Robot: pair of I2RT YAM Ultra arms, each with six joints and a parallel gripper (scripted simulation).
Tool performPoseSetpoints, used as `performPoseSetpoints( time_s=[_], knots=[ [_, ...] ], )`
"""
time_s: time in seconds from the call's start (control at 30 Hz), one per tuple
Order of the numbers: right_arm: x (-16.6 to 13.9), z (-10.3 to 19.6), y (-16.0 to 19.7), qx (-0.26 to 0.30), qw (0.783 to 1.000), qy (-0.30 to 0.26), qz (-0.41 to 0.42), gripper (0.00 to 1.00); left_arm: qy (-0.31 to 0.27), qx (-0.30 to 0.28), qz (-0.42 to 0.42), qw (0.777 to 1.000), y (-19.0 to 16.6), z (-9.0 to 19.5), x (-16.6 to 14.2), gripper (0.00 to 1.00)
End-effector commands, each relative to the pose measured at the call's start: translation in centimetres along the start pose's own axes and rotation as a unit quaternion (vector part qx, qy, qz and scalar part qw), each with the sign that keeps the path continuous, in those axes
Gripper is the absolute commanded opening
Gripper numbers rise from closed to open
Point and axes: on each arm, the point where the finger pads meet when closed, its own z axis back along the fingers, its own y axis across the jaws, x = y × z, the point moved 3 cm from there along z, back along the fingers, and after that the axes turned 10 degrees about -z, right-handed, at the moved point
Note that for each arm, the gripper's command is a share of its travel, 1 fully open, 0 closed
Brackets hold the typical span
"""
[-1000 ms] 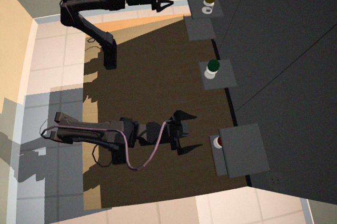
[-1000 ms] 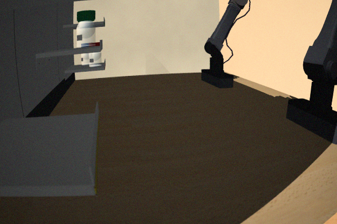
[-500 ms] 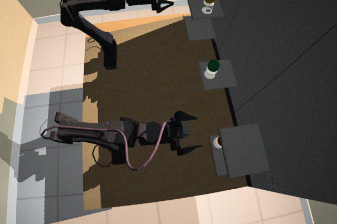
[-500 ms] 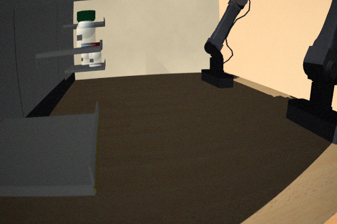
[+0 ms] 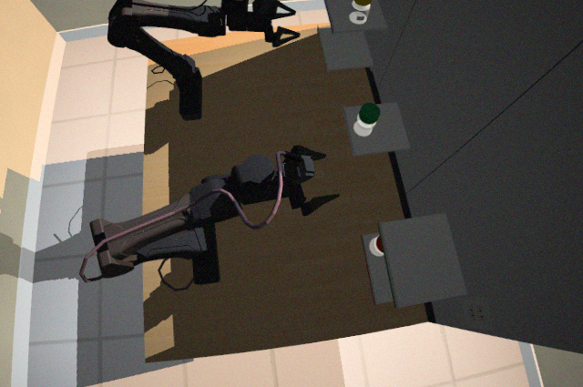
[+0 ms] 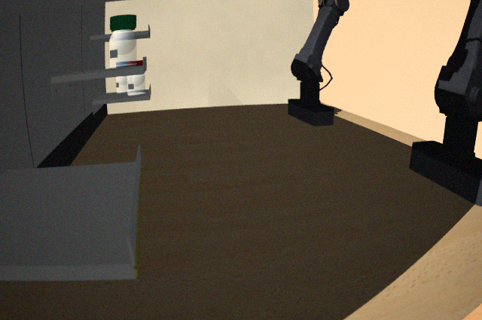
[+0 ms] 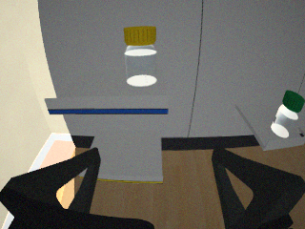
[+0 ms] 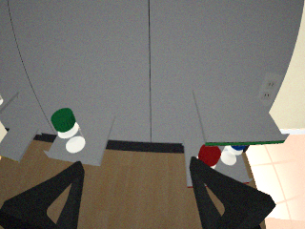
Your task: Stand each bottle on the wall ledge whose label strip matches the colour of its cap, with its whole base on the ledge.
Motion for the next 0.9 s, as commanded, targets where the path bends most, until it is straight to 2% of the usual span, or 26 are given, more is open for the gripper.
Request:
performPoseSetpoints(
  time_s=[0.0,0.2,0.3,0.4,0.6,0.87],
  knots=[
    [-0.2,-0.9,3.1,-0.008,0.999,-0.039,-0.010,1.00,0.002,-0.002,0.006,1.000,0.3,-0.8,-2.2,1.00],
    [-3.4,-2.0,10.5,0.052,0.998,-0.025,0.002,1.00,0.036,-0.002,0.012,0.999,0.4,-1.4,-5.7,1.00],
    [-3.8,-2.1,11.2,0.058,0.998,-0.023,0.004,1.00,0.039,-0.002,0.012,0.999,0.4,-1.4,-5.9,1.00],
    [-4.7,-2.4,13.5,0.075,0.997,-0.018,0.008,1.00,0.031,0.000,0.011,0.999,0.4,-1.3,-5.2,1.00],
    [-6.3,-2.8,15.1,0.089,0.996,0.001,0.024,1.00,0.038,0.000,0.012,0.999,0.5,-1.3,-5.5,1.00],
    [-5.9,-2.5,15.1,0.091,0.996,-0.002,0.021,1.00,0.038,0.000,0.012,0.999,0.5,-1.3,-5.5,1.00]
  ],
)
